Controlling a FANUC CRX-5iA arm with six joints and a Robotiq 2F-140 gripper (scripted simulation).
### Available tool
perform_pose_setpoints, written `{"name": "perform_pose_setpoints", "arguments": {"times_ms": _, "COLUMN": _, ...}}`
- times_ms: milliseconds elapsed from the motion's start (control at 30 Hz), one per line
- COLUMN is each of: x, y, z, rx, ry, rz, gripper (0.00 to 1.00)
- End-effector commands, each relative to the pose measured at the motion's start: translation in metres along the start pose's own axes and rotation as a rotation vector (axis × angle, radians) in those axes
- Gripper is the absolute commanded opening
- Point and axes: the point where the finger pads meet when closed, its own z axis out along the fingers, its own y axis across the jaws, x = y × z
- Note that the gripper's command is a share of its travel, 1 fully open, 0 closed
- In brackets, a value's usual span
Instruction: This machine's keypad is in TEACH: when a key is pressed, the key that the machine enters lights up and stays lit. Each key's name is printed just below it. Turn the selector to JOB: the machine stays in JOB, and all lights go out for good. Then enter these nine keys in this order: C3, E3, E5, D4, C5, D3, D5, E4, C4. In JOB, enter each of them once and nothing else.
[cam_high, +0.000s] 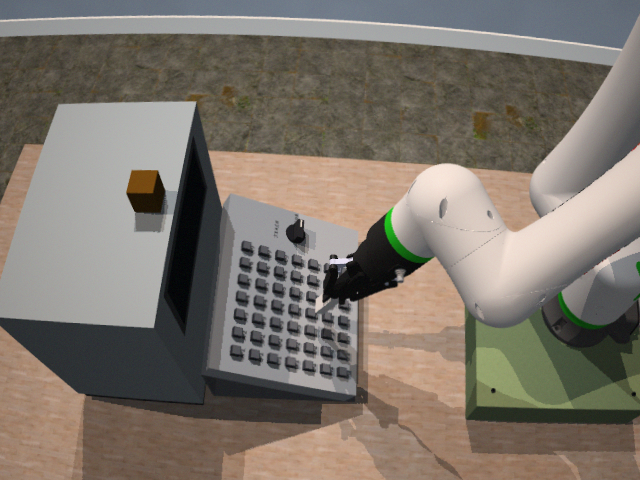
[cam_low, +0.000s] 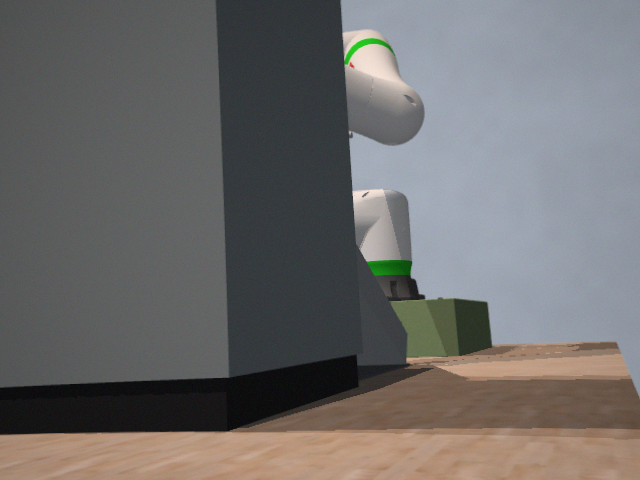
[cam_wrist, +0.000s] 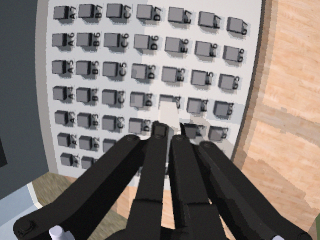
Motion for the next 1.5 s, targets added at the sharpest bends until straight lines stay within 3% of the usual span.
{"name": "perform_pose_setpoints", "arguments": {"times_ms": 0, "x": 0.001, "y": 0.029, "z": 0.001, "rx": -0.002, "ry": 0.001, "rz": 0.001, "gripper": 0.0}}
{"name": "perform_pose_setpoints", "arguments": {"times_ms": 900, "x": 0.001, "y": 0.033, "z": 0.022, "rx": -0.002, "ry": 0.001, "rz": 0.001, "gripper": 0.0}}
{"name": "perform_pose_setpoints", "arguments": {"times_ms": 1467, "x": 0.001, "y": 0.033, "z": 0.023, "rx": -0.002, "ry": 0.001, "rz": 0.001, "gripper": 0.0}}
